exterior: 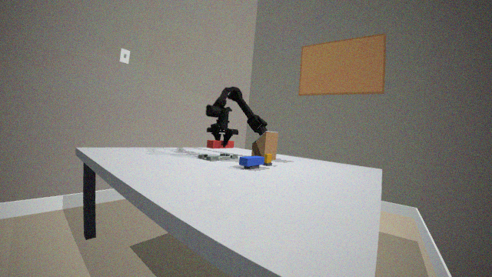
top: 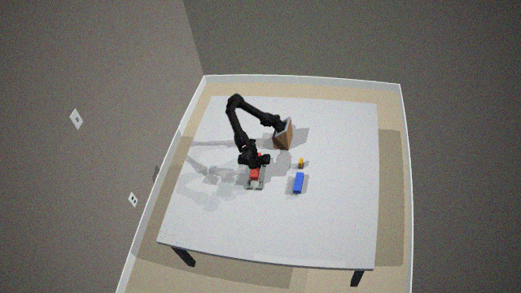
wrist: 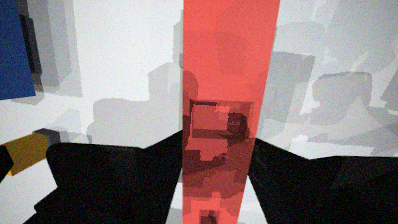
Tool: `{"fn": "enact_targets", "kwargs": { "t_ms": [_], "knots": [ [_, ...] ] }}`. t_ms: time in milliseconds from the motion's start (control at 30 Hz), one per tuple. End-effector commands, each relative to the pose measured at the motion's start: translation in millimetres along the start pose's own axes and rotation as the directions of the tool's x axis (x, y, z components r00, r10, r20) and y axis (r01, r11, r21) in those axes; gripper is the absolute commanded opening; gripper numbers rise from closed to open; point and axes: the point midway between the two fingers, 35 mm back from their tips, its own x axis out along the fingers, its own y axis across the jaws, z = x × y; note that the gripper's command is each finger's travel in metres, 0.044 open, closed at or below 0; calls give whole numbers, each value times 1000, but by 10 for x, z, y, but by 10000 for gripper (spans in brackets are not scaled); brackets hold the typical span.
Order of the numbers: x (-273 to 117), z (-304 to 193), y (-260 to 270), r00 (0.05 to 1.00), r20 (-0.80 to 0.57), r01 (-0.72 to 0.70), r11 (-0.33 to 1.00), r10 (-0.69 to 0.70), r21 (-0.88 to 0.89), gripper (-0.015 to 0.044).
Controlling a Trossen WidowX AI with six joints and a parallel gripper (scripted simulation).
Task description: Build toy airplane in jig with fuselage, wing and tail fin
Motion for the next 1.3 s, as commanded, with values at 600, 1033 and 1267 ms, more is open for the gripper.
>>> {"fn": "enact_targets", "kwargs": {
  "t_ms": [600,1033,1267],
  "knots": [
    [166,11,-14,1000,2,4,1000,-4,-2,195],
    [373,5,-23,1000,2,5,1000,-5,-2,195],
    [395,5,-27,1000,2,5,1000,-5,-2,195]
  ]
}}
